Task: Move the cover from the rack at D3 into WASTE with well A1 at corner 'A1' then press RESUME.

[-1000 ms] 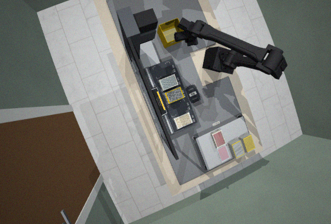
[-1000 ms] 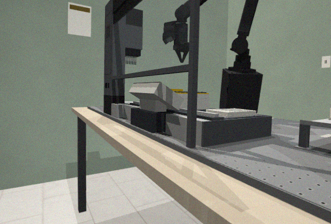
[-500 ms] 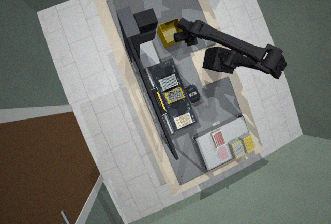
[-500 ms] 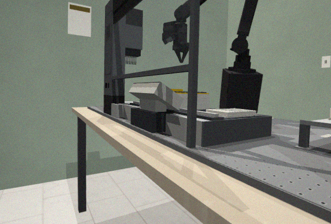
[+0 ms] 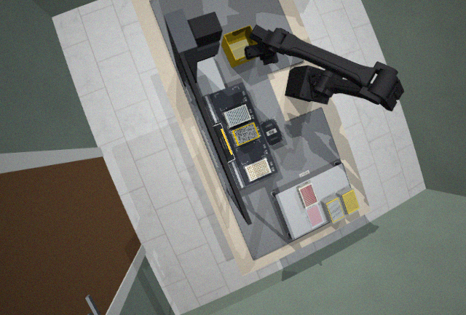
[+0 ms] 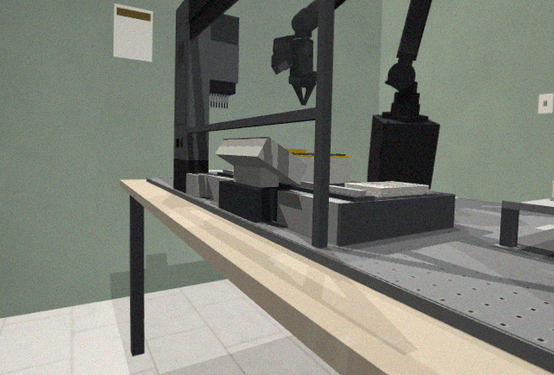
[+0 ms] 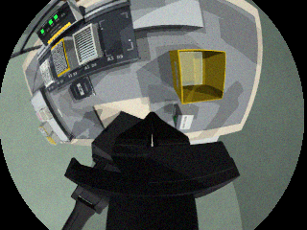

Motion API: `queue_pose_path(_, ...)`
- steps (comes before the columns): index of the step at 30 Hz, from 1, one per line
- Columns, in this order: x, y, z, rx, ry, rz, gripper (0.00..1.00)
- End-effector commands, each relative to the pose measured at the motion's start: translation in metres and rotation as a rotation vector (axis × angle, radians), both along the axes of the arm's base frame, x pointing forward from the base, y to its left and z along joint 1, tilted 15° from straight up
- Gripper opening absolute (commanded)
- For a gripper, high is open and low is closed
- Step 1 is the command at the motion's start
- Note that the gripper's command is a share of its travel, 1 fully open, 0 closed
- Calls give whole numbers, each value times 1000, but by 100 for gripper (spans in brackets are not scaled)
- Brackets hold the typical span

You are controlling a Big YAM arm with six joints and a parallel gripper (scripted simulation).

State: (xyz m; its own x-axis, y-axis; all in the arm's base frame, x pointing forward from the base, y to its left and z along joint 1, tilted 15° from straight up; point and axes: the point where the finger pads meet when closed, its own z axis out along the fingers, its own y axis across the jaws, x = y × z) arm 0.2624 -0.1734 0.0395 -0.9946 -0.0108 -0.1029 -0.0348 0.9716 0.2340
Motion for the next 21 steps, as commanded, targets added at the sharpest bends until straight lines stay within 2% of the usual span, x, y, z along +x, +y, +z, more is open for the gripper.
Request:
queue_pose_path(1, 21, -21, 11, -41, -51, 15, 0)
queue_pose_path(8, 21, -21, 11, -41, -51, 15, 0)
queue_pose_path(9, -1, -10, 4, -27, -33, 6, 0)
queue_pose_path(20, -59, -14, -4, -16, -17, 6, 0)
queue_pose_path(21, -59, -14, -4, -16, -17, 6, 0)
